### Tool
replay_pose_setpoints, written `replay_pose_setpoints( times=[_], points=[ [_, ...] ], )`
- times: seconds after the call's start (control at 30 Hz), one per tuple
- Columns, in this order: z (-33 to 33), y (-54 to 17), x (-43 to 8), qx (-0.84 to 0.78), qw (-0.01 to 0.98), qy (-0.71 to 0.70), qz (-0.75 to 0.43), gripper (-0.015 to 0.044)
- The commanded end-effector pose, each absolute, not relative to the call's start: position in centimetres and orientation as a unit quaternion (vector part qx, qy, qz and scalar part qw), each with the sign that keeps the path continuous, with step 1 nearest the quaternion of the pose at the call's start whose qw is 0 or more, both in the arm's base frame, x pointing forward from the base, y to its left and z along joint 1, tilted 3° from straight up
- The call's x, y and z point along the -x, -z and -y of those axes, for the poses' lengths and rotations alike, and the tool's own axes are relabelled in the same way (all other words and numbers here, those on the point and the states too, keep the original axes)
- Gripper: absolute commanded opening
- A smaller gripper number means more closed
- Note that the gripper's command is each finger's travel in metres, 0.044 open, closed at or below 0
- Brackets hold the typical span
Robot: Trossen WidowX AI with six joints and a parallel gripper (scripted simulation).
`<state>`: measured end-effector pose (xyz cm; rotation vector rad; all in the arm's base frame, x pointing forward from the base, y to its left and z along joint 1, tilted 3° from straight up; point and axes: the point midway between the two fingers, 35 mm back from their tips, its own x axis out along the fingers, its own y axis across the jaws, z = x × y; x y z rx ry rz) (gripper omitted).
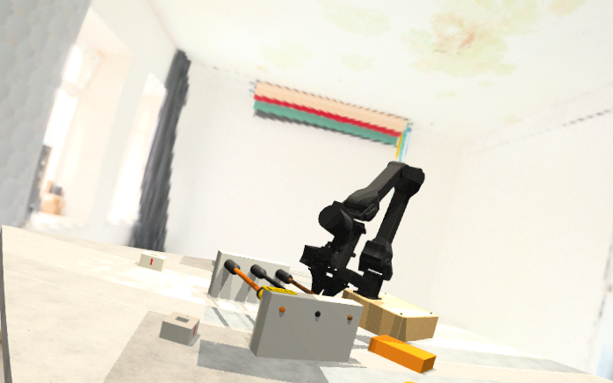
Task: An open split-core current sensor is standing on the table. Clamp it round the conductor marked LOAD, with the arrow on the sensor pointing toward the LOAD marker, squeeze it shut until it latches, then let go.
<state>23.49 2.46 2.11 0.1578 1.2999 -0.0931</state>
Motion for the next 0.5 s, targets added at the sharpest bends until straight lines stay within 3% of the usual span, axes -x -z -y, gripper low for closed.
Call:
replay_pose_setpoints(
  times=[0.0, 0.47],
  points=[
    [-2.7, -2.3, -22.8, -0.073, 0.793, 0.045, -0.603, 0.0],
    [-3.9, -2.3, -19.0, -0.074, 0.792, 0.045, -0.604, 0.0]
  ],
)
